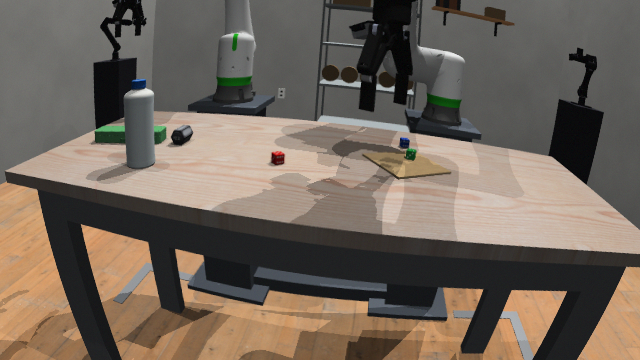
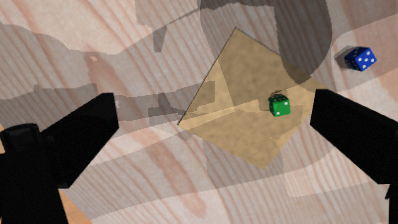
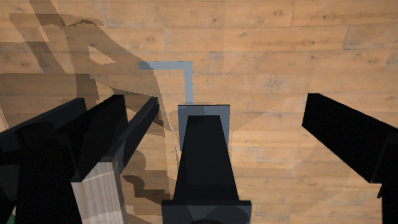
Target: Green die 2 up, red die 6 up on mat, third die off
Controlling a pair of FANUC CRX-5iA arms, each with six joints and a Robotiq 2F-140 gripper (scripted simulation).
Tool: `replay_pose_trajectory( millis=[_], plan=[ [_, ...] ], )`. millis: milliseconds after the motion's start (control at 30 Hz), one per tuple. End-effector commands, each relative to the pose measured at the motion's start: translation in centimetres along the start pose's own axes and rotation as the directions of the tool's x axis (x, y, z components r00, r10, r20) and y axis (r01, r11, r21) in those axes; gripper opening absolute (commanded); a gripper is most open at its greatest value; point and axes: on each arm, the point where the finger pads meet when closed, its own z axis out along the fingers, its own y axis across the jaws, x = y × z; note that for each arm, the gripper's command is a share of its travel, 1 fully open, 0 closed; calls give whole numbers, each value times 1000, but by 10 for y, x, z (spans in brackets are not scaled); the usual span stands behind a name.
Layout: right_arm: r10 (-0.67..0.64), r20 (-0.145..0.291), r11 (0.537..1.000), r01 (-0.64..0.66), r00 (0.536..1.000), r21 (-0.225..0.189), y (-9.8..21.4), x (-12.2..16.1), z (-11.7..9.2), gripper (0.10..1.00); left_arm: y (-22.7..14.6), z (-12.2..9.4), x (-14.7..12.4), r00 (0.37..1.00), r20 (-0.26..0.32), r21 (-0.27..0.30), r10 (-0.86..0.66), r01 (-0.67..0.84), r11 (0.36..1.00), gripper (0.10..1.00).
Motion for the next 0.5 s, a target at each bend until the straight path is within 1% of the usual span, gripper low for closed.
replay_pose_trajectory(
  millis=[0,33,100,167,200,233,367,467],
  plan=[
    [0,-2,1000,0,1000,0,0,0,-1,1000,-28,-2,14,998,0,-9,57,-57,998,1000],
    [0,-2,1000,0,1000,0,0,0,-1,1000,-42,-2,24,996,0,-9,91,-91,996,1000],
    [0,-2,1000,0,1000,0,0,0,-1,1000,-48,-2,28,994,0,-9,105,-105,994,1000],
    [0,-2,1000,0,1000,0,0,0,-1,1000,-66,-1,44,988,-1,-9,151,-151,988,1000],
    [0,-2,1000,0,1000,0,0,0,-1,1000,-67,-1,44,988,-1,-9,153,-153,988,1000],
    [0,-2,1000,0,1000,0,0,0,-1,1000,-78,1,55,983,-1,-9,184,-184,983,1000],
    [0,-2,1000,0,1000,0,0,0,-1,1000,-99,4,78,970,-1,-9,242,-242,970,1000],
    [0,-2,1000,0,1000,0,0,0,-1,1000,-116,9,101,955,-2,-8,297,-297,955,1000]
  ],
)
